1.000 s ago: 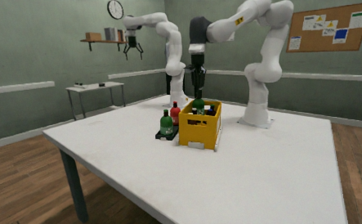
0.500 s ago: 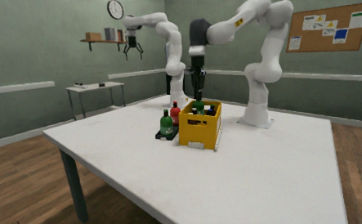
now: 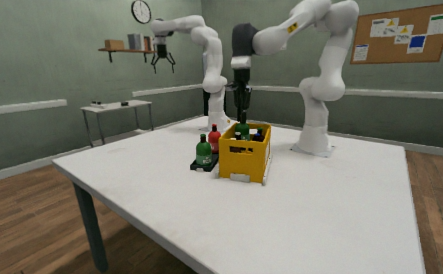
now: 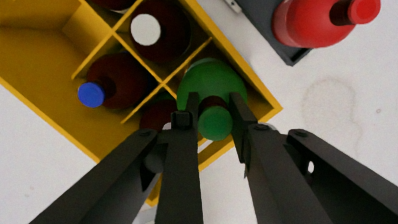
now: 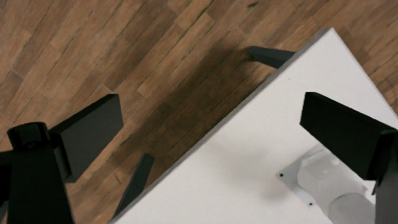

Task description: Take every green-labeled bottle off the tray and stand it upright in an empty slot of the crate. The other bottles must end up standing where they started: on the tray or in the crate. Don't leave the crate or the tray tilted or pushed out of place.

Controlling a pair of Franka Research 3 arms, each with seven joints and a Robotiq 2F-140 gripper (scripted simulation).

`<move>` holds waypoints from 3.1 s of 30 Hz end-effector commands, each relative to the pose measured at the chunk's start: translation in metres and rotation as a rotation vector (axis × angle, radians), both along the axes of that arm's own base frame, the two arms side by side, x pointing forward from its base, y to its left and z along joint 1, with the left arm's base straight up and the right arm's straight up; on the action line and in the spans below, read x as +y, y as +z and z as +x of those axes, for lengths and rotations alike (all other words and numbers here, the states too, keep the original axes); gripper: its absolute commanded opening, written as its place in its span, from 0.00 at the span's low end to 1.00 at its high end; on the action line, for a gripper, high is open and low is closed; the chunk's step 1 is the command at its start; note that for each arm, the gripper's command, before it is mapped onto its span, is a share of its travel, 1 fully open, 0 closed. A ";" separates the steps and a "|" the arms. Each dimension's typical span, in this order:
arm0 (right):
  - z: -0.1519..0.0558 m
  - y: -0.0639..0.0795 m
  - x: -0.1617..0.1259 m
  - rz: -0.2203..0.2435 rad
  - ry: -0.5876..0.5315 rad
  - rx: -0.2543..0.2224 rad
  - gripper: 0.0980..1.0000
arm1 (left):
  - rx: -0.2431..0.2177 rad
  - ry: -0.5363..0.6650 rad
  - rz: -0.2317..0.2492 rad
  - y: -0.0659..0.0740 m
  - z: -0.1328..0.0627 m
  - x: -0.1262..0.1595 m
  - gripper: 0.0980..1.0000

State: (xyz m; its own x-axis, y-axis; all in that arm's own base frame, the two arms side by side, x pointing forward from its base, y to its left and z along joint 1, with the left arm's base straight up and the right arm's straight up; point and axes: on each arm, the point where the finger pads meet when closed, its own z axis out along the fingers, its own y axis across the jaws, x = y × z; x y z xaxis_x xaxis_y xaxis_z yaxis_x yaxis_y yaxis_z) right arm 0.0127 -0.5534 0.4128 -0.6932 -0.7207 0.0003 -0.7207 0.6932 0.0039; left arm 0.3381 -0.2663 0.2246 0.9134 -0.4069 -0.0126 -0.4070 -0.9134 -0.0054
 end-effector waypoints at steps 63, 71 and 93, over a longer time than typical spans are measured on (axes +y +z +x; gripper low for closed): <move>0.000 0.000 -0.001 -0.002 0.004 -0.003 1.00 | -0.009 -0.003 -0.010 -0.017 0.002 -0.004 0.00; 0.000 0.000 -0.001 -0.002 0.004 -0.003 1.00 | -0.009 -0.003 -0.010 -0.027 0.002 -0.004 0.00; 0.000 0.000 -0.001 -0.002 0.004 -0.003 1.00 | -0.009 -0.003 -0.010 -0.037 0.003 -0.004 0.00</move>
State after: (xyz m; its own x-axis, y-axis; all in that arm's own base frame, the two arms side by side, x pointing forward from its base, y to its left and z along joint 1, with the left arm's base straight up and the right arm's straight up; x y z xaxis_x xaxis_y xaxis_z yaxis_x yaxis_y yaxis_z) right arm 0.0127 -0.5534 0.4128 -0.6932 -0.7207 0.0003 -0.7207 0.6932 0.0039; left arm 0.3376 -0.2659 0.1847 0.9133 -0.4071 -0.0150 -0.4072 -0.9133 -0.0046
